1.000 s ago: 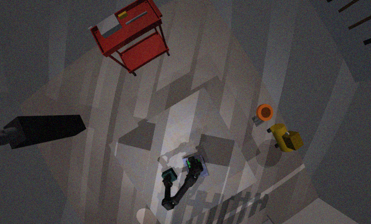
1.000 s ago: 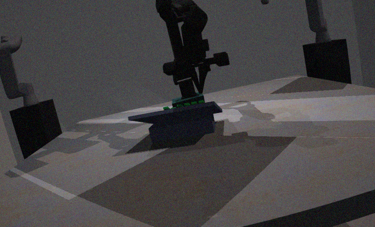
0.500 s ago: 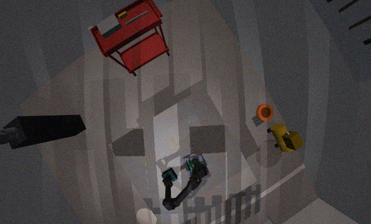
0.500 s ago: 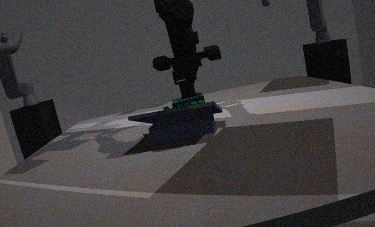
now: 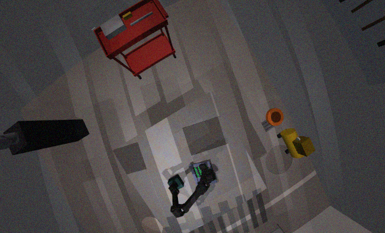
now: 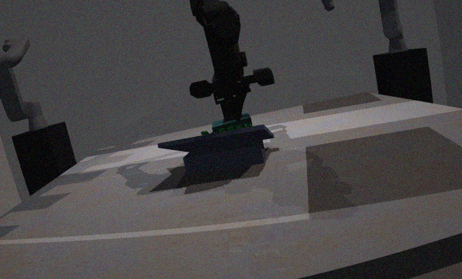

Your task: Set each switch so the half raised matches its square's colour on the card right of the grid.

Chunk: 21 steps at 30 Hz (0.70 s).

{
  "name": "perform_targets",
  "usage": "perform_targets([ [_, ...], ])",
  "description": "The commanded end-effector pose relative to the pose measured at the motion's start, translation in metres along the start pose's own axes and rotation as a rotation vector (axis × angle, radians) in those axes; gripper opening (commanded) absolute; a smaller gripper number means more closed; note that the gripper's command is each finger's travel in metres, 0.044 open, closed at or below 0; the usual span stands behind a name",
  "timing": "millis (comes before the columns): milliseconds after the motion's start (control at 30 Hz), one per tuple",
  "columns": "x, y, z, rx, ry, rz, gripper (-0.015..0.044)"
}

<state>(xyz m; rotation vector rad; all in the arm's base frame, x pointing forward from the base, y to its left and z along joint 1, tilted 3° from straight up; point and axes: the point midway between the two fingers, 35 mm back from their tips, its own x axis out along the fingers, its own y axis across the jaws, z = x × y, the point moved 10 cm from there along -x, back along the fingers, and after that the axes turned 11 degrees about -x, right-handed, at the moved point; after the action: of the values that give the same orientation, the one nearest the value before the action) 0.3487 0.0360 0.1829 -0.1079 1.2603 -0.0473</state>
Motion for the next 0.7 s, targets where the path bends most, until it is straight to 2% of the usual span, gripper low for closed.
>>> perform_targets([
  [0,0.0061,0.0002,0.0001,-0.004,0.0,0.003,0.0],
  [667,0.0102,0.0002,0.0002,-0.004,0.0,0.003,0.0],
])
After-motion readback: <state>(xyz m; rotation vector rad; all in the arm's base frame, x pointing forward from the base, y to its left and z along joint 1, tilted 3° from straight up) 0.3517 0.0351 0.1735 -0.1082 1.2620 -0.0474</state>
